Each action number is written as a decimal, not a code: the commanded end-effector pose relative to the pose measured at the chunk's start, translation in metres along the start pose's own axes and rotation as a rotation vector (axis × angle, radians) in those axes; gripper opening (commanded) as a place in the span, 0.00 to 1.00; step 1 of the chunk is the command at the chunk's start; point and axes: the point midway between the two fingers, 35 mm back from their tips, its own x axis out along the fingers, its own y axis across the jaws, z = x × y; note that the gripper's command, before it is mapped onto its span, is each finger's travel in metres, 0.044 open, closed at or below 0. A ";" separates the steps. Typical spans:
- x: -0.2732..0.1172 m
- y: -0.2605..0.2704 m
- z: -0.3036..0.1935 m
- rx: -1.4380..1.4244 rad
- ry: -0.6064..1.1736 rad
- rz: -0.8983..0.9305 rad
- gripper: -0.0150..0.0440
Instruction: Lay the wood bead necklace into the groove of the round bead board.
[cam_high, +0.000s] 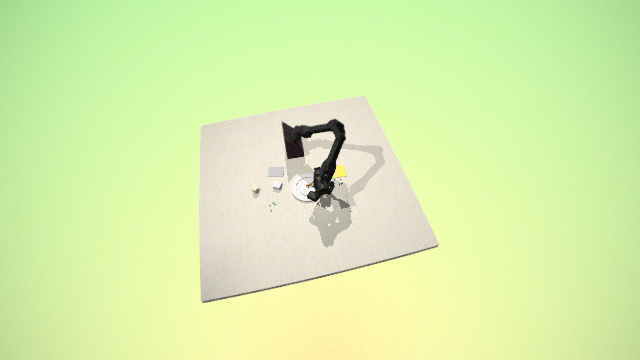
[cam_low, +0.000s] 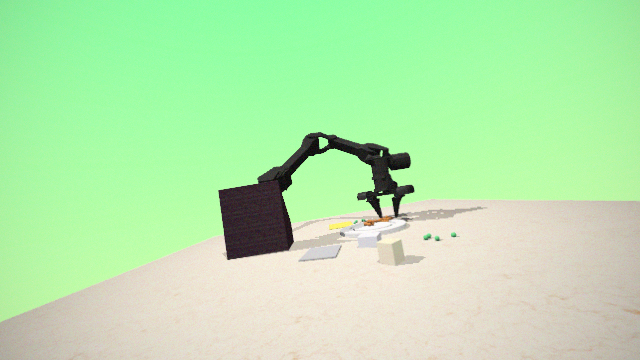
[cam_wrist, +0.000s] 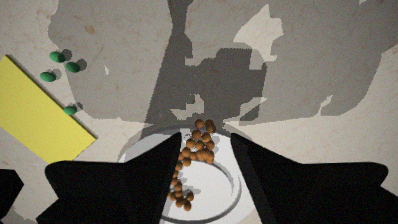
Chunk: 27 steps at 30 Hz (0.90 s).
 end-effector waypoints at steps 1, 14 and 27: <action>0.004 0.000 -0.001 0.008 -0.002 0.001 0.68; 0.001 0.000 0.000 0.000 0.000 0.001 0.27; 0.001 0.000 0.000 0.000 0.000 0.001 0.25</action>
